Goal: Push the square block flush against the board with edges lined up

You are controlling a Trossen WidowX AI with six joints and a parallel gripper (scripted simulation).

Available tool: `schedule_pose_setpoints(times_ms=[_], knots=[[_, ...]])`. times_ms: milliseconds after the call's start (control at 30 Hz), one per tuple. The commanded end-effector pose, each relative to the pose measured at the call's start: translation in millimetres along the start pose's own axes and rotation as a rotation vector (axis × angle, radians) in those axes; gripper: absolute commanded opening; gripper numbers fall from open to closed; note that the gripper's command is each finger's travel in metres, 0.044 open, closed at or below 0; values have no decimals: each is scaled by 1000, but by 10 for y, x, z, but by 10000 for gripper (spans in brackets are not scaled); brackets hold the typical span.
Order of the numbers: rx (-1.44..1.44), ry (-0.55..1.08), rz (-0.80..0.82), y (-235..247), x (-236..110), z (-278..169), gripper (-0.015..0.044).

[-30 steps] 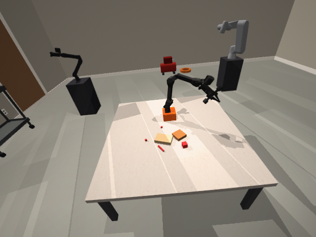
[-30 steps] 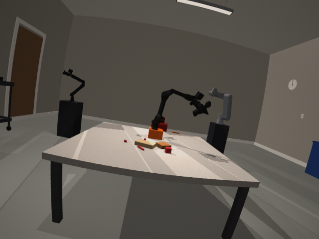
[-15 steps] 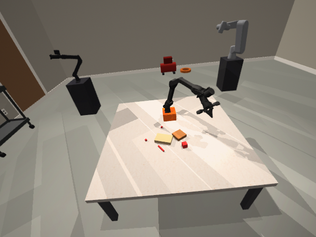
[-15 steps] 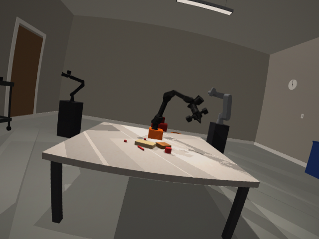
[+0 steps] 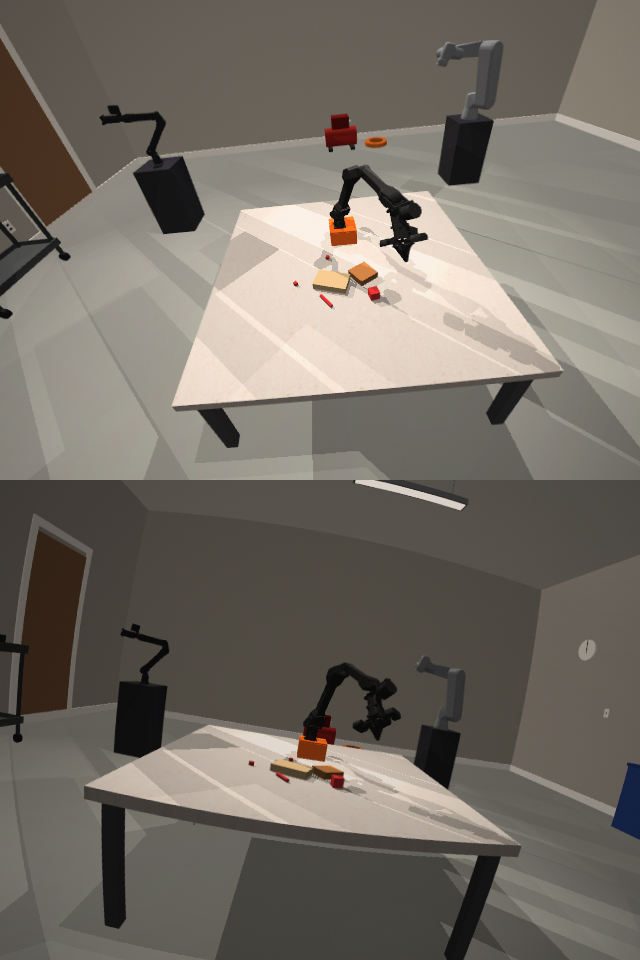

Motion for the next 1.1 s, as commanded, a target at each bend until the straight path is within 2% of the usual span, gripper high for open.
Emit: schedule_pose_setpoints(times_ms=[0, 533, 1067], knots=[[79, -8, 76, 129, 191, -226, 0], [460, -32, 393, 858, 799, -1170, 0], [851, -58, 663, 1757, 1100, -1917, 0]])
Point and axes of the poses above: the point midway between the two fingers, 35 mm back from their tips, its own x axis out along the fingers, its own y axis across the jaws, z = x × y, the point moved 10 cm from there along -x, back along the fingers, and after that the axes turned 2 degrees about x, right-handed, at the moved point
